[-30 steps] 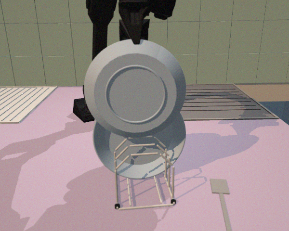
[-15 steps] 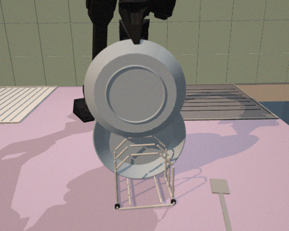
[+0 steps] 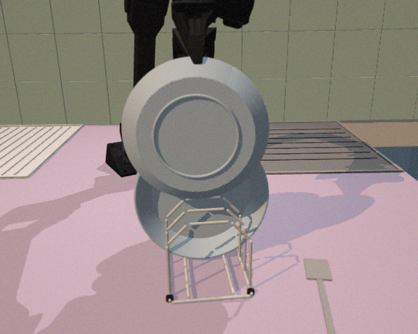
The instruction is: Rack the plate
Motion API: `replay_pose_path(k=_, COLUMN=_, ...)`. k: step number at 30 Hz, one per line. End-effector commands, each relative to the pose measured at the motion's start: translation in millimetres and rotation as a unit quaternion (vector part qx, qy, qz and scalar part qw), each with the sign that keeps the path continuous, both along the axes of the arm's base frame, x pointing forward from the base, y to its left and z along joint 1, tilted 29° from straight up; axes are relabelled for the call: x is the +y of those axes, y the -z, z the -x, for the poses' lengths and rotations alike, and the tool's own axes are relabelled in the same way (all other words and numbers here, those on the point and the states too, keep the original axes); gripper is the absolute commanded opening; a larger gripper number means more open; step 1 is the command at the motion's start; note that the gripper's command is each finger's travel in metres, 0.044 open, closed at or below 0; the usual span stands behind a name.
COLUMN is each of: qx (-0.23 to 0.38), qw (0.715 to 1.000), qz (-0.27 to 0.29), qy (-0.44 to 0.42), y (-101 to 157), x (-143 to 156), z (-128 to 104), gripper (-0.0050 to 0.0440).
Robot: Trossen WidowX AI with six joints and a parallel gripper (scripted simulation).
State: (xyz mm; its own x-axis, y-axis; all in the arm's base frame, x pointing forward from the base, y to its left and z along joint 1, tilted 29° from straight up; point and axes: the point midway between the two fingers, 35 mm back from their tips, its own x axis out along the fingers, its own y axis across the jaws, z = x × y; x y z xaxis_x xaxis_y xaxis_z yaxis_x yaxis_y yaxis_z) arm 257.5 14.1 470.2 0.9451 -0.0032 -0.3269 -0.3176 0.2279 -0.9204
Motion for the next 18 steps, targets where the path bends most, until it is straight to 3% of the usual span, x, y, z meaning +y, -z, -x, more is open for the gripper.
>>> replay_pose_path(k=1, qx=-0.009, qw=1.000, qz=-0.001, qy=0.002, y=-5.0, x=-0.8, z=3.4, gripper=0.0000)
replay_pose_path(k=18, qx=0.000, qw=1.000, qz=0.000, qy=0.000, y=0.0, x=0.0, z=0.0, gripper=0.0000)
